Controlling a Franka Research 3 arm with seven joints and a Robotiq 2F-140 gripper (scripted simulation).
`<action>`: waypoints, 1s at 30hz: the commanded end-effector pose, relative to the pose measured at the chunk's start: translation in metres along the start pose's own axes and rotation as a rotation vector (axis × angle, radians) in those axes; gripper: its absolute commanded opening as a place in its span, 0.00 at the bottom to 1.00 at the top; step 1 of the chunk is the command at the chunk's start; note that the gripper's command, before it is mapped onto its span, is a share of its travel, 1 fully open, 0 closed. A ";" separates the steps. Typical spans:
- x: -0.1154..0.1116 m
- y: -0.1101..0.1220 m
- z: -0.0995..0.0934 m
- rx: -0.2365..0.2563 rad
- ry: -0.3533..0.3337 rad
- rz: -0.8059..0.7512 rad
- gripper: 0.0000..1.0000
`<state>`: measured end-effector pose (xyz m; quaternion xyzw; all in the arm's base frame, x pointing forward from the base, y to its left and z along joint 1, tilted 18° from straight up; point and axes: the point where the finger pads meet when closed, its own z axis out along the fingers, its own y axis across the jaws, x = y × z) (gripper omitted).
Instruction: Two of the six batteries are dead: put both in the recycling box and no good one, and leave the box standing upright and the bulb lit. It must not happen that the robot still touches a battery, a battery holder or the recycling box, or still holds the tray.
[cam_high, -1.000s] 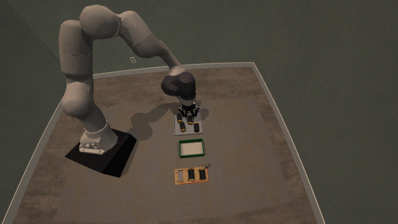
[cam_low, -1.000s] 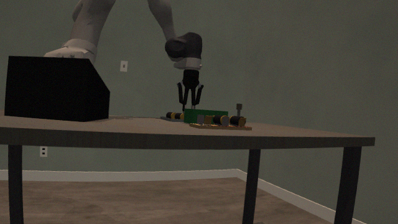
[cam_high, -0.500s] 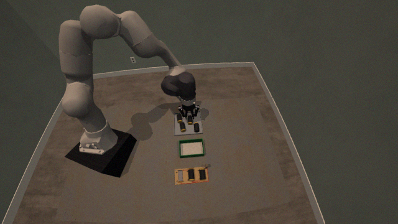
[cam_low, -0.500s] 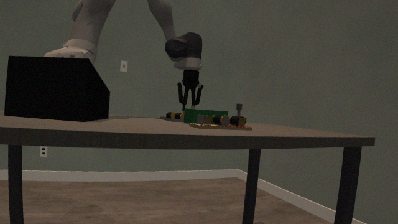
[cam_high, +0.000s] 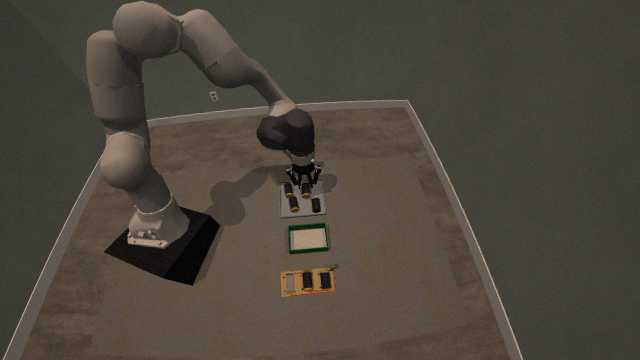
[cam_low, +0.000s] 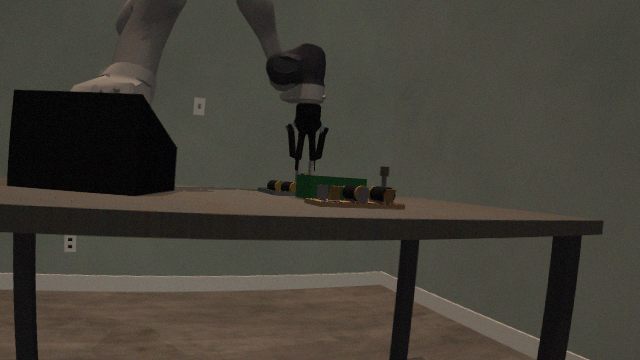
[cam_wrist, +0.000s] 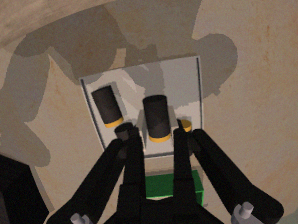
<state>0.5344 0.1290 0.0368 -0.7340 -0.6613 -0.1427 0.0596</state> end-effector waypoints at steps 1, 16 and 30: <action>0.001 -0.002 -0.014 0.008 0.001 0.017 0.16; 0.001 -0.002 -0.066 0.008 0.001 0.017 0.16; 0.001 -0.001 -0.090 0.008 0.001 0.007 0.16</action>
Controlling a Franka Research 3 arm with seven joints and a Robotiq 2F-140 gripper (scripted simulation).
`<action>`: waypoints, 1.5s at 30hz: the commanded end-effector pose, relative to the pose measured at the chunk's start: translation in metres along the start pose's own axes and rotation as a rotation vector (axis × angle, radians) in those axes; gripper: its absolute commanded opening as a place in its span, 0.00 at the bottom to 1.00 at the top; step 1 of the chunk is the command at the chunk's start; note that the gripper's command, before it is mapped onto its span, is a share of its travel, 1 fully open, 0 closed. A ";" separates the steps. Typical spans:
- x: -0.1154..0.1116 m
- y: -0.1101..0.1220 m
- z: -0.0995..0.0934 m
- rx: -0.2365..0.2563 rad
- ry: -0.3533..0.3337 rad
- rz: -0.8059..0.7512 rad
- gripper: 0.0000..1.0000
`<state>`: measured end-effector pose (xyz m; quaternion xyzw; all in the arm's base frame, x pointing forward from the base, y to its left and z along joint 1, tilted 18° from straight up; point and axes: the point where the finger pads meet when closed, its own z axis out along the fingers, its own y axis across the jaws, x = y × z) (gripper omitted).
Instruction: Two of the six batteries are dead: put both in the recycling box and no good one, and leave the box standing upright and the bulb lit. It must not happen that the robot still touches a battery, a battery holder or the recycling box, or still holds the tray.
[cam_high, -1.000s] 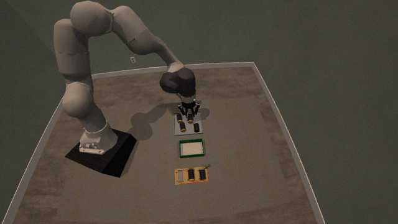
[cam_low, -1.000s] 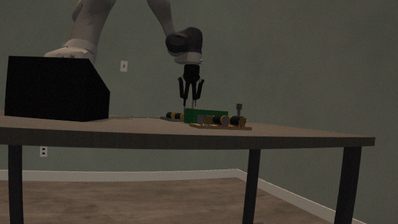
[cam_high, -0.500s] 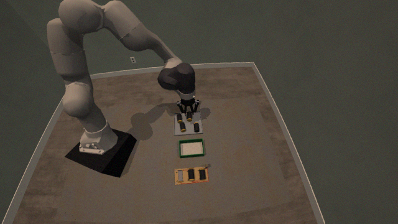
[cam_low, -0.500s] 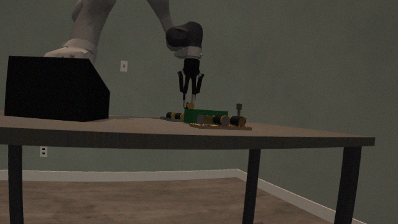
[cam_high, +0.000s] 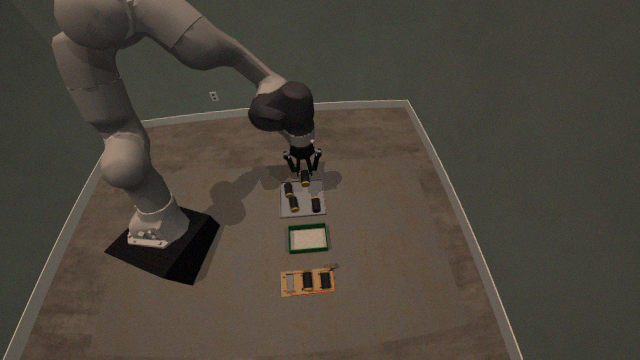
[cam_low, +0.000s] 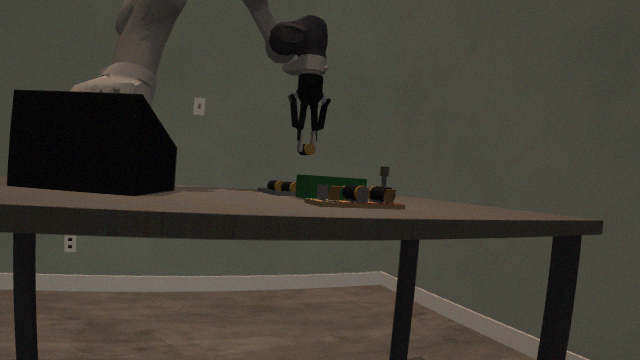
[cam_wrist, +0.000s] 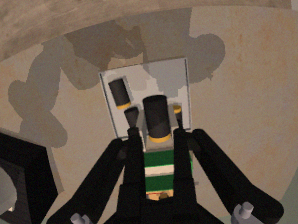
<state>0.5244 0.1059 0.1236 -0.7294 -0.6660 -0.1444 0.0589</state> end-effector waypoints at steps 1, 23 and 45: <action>-0.001 -0.003 0.001 0.009 -0.002 0.014 0.16; -0.001 -0.003 0.001 0.009 0.001 -0.590 0.16; -0.001 -0.003 0.001 0.008 0.007 -1.851 0.16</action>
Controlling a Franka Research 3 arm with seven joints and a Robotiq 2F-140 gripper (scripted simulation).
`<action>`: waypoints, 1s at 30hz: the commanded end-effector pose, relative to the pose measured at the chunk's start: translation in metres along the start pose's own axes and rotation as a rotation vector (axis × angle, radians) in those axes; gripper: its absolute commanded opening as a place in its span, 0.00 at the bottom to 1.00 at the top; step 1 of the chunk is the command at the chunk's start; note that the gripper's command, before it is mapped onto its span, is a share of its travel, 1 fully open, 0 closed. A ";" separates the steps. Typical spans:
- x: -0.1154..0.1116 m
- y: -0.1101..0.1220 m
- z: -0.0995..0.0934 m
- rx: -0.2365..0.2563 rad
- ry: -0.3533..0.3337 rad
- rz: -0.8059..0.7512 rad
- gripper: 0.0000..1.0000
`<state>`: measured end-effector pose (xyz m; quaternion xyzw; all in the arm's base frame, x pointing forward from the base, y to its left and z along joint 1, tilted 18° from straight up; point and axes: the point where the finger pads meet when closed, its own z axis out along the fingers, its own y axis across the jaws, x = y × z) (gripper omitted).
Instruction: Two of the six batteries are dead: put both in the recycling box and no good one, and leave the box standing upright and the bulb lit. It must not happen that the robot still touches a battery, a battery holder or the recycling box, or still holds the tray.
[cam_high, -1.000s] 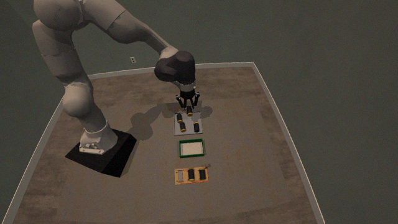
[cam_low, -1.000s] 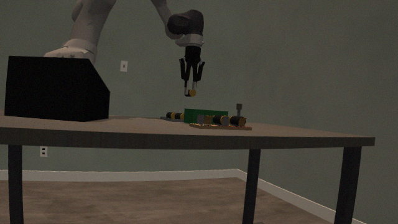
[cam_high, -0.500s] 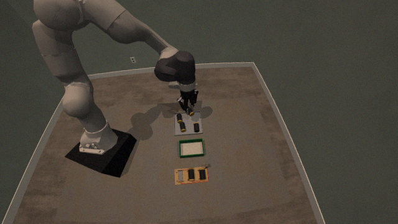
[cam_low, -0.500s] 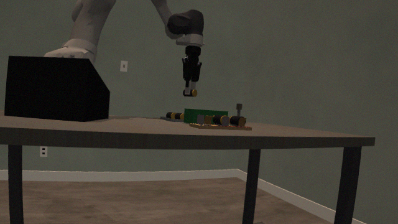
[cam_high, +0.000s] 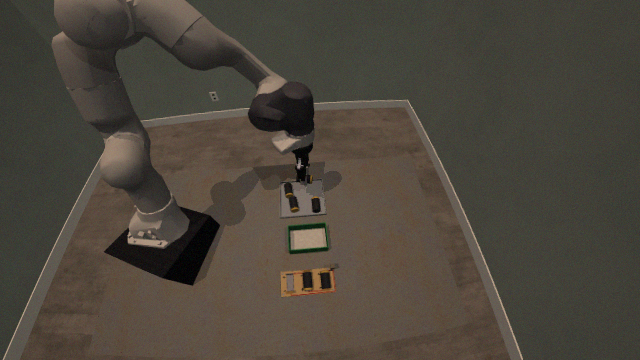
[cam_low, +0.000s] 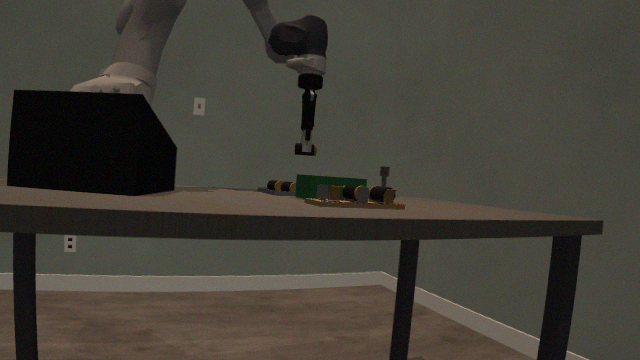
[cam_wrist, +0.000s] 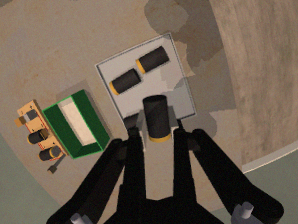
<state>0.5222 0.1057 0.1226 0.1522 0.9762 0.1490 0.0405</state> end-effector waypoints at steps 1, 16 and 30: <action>0.001 -0.001 0.000 0.001 0.001 -0.500 0.16; 0.001 -0.001 0.000 0.000 0.002 -1.374 0.16; 0.001 -0.001 0.000 0.000 0.002 -1.705 0.16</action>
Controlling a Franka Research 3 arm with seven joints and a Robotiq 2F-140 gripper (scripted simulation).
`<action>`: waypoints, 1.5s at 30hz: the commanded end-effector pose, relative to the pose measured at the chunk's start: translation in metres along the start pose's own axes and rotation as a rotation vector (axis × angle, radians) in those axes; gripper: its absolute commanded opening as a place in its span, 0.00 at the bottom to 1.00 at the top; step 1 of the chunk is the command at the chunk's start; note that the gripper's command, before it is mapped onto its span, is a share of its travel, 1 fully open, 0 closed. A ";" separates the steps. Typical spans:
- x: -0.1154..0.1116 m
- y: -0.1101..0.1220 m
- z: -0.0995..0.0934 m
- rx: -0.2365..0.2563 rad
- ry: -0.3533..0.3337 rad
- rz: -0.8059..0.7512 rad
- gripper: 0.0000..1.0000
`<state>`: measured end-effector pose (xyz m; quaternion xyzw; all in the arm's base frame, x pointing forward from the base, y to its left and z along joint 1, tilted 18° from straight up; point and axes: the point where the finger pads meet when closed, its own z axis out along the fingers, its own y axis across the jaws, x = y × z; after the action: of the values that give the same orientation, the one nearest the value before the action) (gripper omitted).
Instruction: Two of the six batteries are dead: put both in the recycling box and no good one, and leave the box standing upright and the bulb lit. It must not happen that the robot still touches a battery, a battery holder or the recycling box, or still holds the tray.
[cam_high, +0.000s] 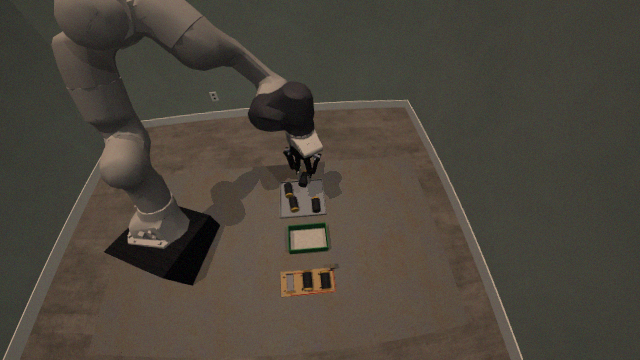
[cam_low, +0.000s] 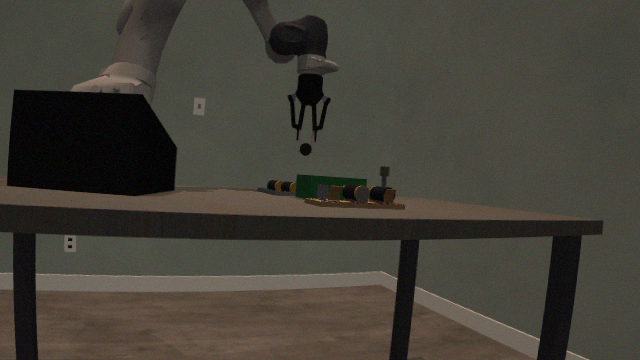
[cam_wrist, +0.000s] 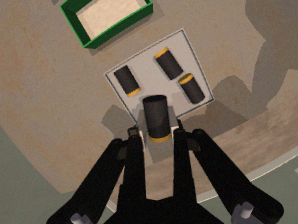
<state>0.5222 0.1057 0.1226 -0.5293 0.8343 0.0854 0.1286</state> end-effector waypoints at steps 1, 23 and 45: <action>0.001 0.000 0.000 -0.001 0.001 -0.277 0.16; 0.003 0.000 0.000 -0.001 0.001 -0.310 0.16; 0.203 -0.028 0.000 -0.001 0.001 -0.310 0.16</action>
<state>0.4780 -0.0446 0.0736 -0.6000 0.7854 0.0728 0.1334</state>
